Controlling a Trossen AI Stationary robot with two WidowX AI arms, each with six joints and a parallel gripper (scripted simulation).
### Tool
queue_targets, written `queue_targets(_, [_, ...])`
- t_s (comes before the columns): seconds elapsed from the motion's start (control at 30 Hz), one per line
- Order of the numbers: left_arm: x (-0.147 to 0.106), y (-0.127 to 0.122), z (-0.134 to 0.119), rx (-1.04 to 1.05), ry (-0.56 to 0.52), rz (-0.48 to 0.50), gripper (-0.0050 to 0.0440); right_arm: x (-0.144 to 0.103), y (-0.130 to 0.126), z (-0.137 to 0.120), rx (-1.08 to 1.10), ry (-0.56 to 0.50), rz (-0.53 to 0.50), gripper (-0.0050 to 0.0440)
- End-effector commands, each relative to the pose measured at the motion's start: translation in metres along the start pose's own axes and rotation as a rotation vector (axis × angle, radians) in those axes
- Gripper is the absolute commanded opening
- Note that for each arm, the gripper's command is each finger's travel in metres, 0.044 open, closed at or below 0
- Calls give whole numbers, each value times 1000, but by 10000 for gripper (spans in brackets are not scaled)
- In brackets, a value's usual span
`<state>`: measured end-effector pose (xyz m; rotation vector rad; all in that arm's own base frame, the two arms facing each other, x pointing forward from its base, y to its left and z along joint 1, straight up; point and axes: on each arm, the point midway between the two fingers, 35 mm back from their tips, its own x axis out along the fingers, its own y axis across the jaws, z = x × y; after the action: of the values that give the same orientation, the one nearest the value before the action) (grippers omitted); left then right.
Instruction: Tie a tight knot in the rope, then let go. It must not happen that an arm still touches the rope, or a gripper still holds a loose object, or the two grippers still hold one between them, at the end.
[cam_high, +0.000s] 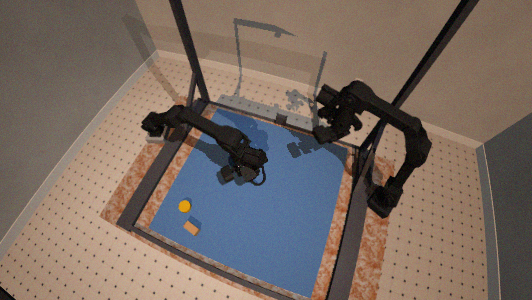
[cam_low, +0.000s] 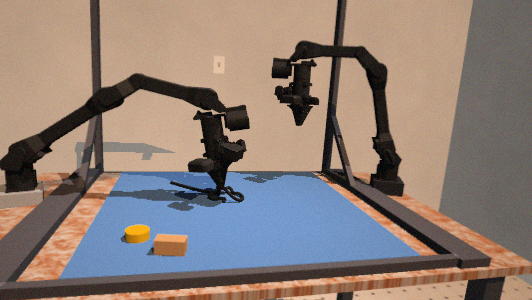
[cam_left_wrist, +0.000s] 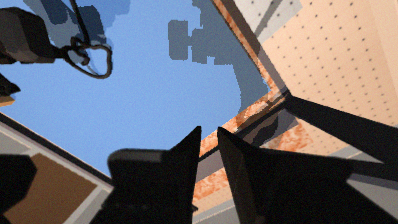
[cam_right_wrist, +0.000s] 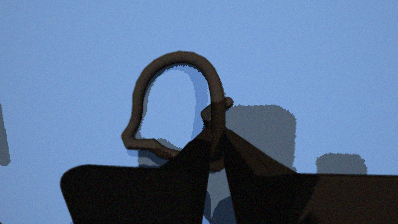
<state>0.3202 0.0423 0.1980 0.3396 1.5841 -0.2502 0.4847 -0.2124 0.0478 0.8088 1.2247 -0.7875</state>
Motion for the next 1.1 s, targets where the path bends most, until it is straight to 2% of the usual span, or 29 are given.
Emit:
queue_targets(0.0, [-8,0,-2,-7,-23,15,85,-17,1,4,19,-19,23,35])
queue_targets(1.07, [-8,0,-2,-7,-23,15,85,-20,-24,-8,19,-21,18,35])
